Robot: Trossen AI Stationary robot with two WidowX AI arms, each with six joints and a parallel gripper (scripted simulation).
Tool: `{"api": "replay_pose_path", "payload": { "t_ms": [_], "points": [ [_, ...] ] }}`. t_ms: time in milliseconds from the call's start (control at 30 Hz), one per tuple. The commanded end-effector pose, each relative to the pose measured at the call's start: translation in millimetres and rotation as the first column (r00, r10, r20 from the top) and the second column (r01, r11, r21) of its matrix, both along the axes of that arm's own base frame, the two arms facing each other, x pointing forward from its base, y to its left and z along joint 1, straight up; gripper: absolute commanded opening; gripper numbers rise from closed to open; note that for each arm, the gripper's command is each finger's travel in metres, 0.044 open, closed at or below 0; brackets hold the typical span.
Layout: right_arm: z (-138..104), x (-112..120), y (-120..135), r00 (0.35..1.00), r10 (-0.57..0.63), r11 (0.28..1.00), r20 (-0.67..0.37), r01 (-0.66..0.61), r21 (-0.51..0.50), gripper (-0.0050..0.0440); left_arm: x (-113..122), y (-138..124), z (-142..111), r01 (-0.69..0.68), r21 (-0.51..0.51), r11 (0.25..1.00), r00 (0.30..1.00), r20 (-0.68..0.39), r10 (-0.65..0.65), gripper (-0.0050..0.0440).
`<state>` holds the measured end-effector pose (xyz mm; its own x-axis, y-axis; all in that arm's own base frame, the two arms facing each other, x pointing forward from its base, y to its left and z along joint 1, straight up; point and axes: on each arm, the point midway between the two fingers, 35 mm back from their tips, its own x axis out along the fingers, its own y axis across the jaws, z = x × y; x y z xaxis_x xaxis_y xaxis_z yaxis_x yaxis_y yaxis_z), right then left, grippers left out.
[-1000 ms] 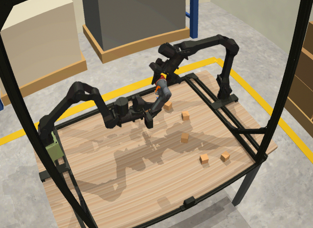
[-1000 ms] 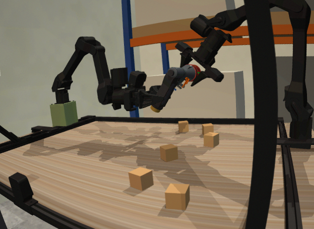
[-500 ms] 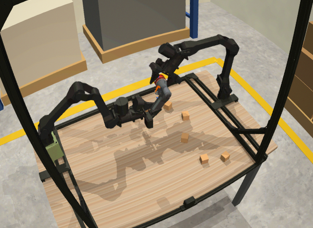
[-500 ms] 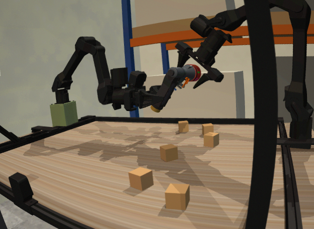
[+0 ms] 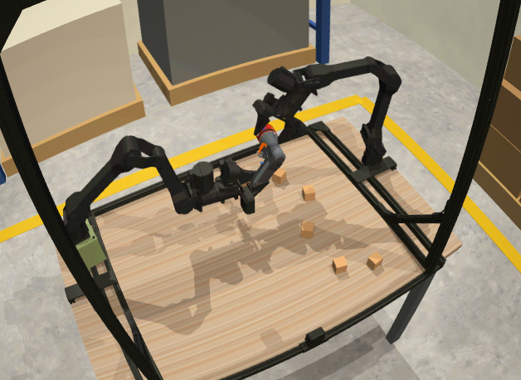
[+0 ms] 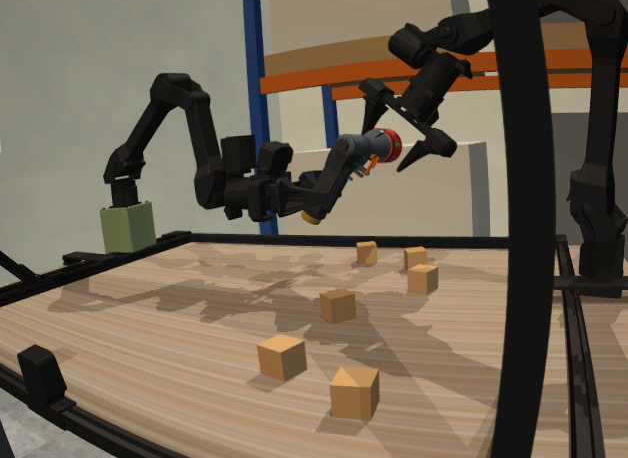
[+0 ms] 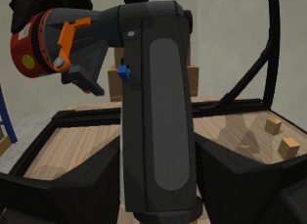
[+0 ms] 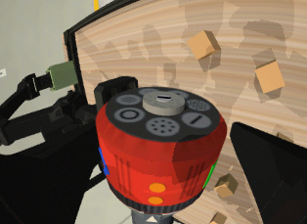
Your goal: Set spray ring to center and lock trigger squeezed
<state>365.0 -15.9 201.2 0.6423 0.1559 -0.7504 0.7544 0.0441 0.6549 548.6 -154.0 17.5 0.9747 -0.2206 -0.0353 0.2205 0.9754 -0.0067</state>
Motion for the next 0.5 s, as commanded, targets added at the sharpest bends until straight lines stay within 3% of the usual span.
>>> {"api": "replay_pose_path", "payload": {
  "t_ms": [0,467],
  "points": [
    [16,-6,-2,1.000,0.005,1.000,0.022,-0.005,-0.004,0.0400,3,0,13,-0.002,-0.001,1.000,0.999,0.036,0.002,0.0000],
    [45,-28,-7,1.000,0.005,1.000,0.022,-0.005,-0.004,0.0400,3,0,13,-0.002,-0.001,1.000,0.999,0.036,0.002,0.0000]
  ]
}}
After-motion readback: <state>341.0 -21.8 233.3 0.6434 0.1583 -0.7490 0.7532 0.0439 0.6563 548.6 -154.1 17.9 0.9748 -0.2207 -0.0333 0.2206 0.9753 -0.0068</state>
